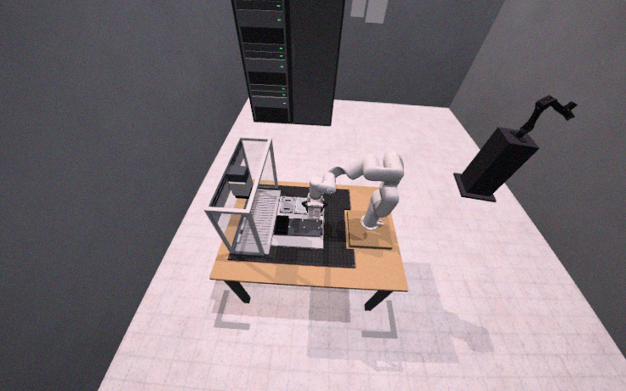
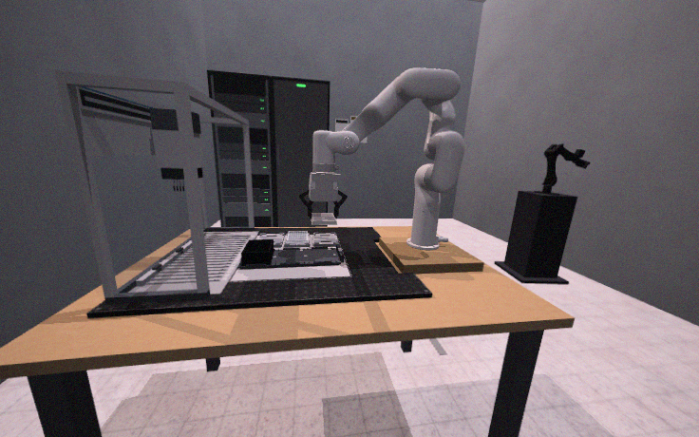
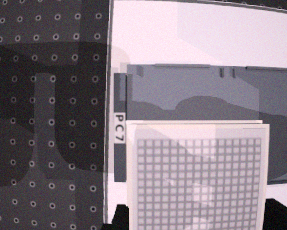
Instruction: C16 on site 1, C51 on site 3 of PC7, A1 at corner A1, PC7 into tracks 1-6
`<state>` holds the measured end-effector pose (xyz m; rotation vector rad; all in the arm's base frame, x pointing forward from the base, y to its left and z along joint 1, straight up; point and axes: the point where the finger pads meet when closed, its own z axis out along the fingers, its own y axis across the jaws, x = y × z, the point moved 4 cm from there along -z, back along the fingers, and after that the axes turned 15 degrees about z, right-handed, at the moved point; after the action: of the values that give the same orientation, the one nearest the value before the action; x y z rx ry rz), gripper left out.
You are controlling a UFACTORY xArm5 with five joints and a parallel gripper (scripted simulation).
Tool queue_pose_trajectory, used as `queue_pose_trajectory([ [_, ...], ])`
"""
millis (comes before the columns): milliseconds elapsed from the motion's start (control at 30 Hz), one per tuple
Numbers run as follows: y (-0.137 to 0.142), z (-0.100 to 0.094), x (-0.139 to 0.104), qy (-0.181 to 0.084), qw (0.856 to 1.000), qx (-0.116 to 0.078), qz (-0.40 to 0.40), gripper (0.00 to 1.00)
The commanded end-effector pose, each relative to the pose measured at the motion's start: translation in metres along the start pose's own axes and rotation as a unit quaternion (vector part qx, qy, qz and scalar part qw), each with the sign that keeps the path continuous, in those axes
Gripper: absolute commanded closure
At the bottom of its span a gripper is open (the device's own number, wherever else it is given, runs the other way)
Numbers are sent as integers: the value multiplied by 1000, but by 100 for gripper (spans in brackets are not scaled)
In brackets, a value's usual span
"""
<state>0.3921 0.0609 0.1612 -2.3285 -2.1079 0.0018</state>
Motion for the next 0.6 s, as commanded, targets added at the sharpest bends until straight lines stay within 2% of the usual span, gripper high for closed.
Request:
queue_pose_trajectory([
  [0, 0, -1, 22, -1, 1000, -2, 0, 100],
  [233, -3, -1, 56, -1, 1000, -2, 0, 100],
  [567, -3, -1, 56, -1, 1000, -2, 0, 100],
])
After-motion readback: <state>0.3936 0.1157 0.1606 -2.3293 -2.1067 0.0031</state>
